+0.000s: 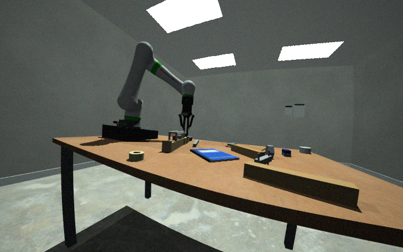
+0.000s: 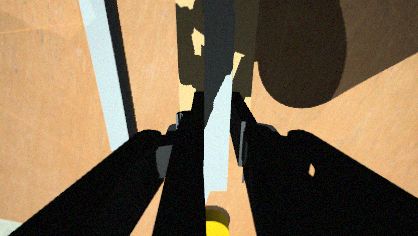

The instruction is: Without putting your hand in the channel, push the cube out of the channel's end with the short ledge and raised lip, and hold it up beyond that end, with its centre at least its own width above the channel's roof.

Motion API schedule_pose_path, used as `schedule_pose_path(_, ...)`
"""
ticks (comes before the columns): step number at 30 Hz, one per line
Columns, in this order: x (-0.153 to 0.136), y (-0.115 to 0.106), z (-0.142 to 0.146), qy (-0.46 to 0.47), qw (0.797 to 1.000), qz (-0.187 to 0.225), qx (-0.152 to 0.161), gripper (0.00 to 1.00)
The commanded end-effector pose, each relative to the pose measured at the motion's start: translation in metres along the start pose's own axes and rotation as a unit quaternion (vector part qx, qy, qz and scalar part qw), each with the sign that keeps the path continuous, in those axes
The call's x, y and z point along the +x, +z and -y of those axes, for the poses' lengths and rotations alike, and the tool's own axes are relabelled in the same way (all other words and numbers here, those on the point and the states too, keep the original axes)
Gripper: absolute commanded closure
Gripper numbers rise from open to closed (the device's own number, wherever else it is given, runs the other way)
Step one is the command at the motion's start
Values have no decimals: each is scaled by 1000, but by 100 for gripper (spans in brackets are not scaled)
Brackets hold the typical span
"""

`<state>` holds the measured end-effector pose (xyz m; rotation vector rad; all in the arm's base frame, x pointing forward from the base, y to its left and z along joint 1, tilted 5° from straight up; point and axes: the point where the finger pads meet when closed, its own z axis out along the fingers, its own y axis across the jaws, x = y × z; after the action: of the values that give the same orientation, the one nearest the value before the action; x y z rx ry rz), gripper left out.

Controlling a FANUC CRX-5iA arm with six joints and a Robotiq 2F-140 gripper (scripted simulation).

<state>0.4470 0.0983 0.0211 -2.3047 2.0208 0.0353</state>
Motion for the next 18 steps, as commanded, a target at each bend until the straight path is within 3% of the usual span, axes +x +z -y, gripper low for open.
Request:
schedule_pose_path(1,2,-1,1,0,1000,0,1,90)
schedule_pose_path(18,46,-1,1,0,1000,0,1,90)
